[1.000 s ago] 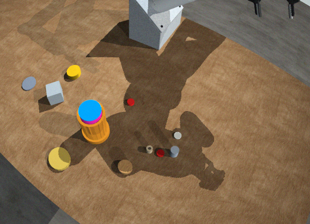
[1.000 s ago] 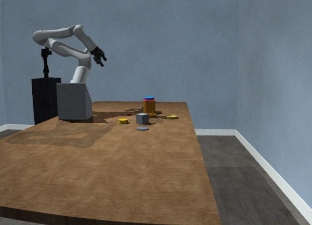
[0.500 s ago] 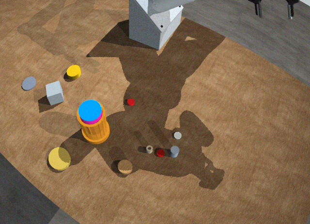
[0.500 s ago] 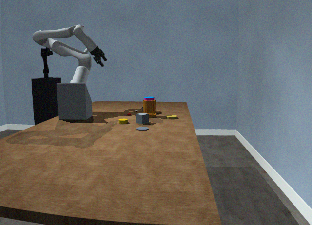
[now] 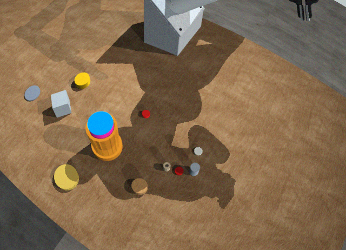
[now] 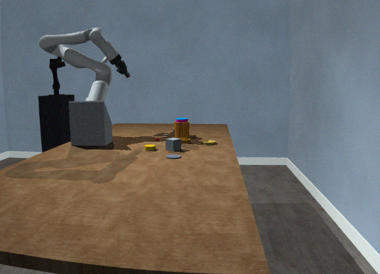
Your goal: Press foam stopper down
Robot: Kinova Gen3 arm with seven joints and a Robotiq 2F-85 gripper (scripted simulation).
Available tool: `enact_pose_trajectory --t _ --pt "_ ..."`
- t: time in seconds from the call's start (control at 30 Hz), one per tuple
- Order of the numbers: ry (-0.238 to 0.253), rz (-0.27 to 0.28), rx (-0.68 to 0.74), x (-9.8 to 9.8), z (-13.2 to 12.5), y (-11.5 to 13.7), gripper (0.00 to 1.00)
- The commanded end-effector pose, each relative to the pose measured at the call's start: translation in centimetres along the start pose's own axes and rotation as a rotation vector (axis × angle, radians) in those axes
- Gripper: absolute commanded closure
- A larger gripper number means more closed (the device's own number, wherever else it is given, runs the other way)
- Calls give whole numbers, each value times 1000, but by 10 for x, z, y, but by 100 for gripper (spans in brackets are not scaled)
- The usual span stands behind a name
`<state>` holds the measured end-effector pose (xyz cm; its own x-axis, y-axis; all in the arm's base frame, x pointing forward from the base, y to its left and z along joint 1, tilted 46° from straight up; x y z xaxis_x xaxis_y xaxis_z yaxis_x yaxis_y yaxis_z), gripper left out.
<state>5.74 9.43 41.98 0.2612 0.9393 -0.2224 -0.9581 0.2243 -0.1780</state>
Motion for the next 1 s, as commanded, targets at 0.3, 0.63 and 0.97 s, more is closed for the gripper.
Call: enact_pose_trajectory --t 0.3,0.63,0.97 --pt "-26 53 -234 -29 -6 -35 100" --pt "-47 95 -498 -50 -32 -98 100" --pt "-53 150 -734 -41 -78 -172 100"
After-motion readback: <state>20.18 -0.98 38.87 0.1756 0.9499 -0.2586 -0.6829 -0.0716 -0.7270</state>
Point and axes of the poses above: the point where the finger pads meet when closed, its own x axis out along the fingers, its own z axis across the jaws, y = z × x, the point moved 4 cm from there along -x, back along the fingers, and after that the axes turned 1 degree about -x, right-handed, at the moved point
